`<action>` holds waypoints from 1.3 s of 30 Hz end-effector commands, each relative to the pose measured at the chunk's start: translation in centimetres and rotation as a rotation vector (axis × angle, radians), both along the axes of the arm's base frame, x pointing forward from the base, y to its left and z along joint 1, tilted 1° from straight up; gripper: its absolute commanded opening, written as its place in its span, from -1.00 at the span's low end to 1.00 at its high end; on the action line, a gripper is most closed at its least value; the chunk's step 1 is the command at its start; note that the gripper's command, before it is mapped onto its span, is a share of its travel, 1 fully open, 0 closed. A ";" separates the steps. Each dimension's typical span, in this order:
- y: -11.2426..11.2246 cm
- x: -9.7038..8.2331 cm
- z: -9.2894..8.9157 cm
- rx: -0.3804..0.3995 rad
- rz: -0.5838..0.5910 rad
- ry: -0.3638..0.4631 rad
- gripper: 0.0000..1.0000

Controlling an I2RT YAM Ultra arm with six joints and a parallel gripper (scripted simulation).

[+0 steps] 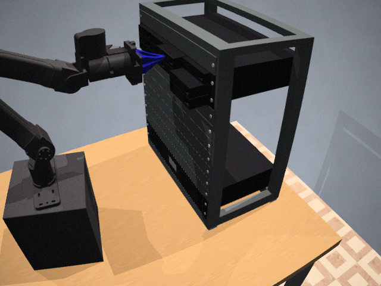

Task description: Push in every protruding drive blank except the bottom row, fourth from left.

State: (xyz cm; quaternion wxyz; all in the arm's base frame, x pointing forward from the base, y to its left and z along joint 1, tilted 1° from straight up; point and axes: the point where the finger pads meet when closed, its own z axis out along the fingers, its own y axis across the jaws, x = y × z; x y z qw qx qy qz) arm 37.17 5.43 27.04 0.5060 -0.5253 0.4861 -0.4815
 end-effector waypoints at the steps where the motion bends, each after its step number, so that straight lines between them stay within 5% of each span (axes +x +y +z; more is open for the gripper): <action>1: -0.1 1.2 2.5 0.022 -0.004 -0.056 -1.00; 39: -0.1 2.1 2.7 0.022 -0.007 -0.056 -1.00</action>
